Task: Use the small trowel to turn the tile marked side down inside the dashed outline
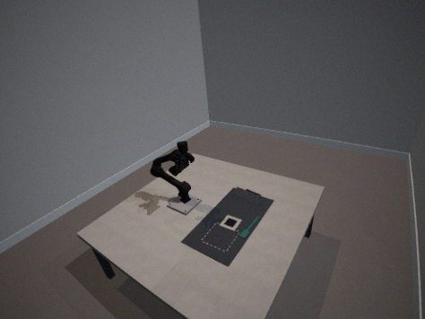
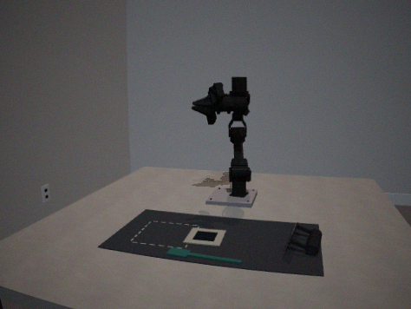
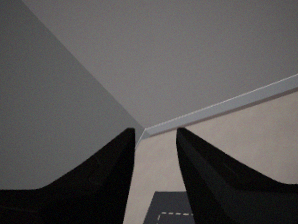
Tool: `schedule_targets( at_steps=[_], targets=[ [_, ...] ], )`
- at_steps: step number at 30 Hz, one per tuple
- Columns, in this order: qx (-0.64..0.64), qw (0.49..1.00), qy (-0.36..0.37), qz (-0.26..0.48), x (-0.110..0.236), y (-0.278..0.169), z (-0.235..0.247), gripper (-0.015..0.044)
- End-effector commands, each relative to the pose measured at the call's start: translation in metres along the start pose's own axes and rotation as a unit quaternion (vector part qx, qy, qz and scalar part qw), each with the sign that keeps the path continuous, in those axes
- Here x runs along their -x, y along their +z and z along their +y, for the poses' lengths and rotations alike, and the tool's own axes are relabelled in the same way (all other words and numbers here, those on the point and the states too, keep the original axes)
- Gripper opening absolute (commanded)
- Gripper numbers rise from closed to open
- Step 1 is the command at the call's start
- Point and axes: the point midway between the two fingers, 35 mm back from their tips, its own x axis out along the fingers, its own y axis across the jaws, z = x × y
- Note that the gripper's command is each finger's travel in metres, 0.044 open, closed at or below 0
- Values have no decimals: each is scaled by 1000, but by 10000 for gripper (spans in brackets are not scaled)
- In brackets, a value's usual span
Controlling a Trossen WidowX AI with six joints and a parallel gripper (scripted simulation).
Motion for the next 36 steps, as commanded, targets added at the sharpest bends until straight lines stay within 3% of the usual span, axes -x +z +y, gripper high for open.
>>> schedule_targets(
  at_steps=[1, 18, 36],
  targets=[
    [29, 998, 26, 39, -2, -15, 26, 100],
    [174, 944, 134, 247, 21, -120, 140, 100],
    [319, 806, 180, 465, 104, -267, 199, 100]
  ],
)
